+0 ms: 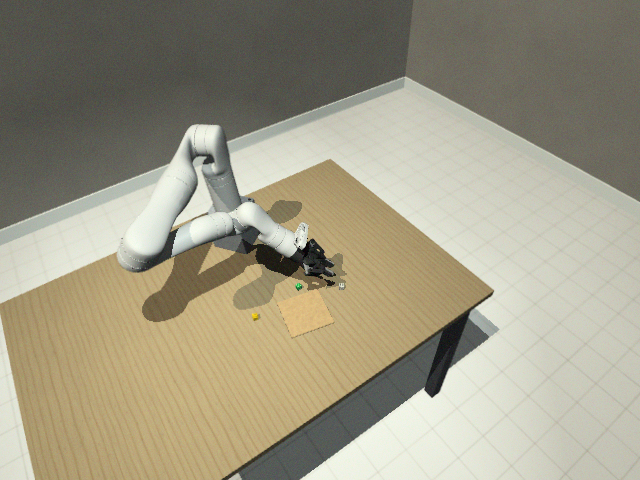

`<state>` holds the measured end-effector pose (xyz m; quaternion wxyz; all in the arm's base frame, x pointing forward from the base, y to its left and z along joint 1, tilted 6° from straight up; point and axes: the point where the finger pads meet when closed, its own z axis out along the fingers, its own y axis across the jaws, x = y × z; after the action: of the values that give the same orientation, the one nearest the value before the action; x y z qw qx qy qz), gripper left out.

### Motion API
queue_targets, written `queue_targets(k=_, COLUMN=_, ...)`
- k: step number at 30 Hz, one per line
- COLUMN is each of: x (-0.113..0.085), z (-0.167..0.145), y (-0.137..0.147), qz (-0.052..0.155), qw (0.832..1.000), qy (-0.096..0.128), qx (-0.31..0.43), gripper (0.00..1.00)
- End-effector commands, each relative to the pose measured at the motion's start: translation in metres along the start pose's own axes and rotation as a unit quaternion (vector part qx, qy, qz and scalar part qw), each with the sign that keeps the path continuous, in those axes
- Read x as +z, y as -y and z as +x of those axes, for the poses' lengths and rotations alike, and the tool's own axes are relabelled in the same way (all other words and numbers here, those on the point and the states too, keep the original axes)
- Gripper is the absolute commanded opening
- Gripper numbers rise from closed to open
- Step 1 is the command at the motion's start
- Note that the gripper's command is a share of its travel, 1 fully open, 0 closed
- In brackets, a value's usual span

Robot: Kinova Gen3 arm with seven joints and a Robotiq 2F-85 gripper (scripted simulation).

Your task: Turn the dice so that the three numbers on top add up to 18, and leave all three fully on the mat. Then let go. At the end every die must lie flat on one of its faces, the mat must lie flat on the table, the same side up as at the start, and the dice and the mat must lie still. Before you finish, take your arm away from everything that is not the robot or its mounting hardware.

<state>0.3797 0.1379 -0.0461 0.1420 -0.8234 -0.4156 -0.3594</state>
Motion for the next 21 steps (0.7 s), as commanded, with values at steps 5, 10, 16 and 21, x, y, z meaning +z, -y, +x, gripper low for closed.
queue_targets(k=5, x=0.000, z=0.019, y=0.003, qz=-0.003, qw=0.998, qy=0.051, qx=-0.027, gripper=0.31)
queue_targets(k=10, x=0.001, z=0.020, y=0.003, qz=-0.003, qw=0.996, qy=0.079, qx=-0.028, gripper=0.31)
queue_targets(k=16, x=0.004, z=0.028, y=0.004, qz=-0.002, qw=0.991, qy=0.131, qx=-0.025, gripper=0.31)
queue_targets(k=21, x=0.005, z=0.030, y=0.004, qz=-0.002, qw=0.984, qy=0.176, qx=-0.027, gripper=0.31)
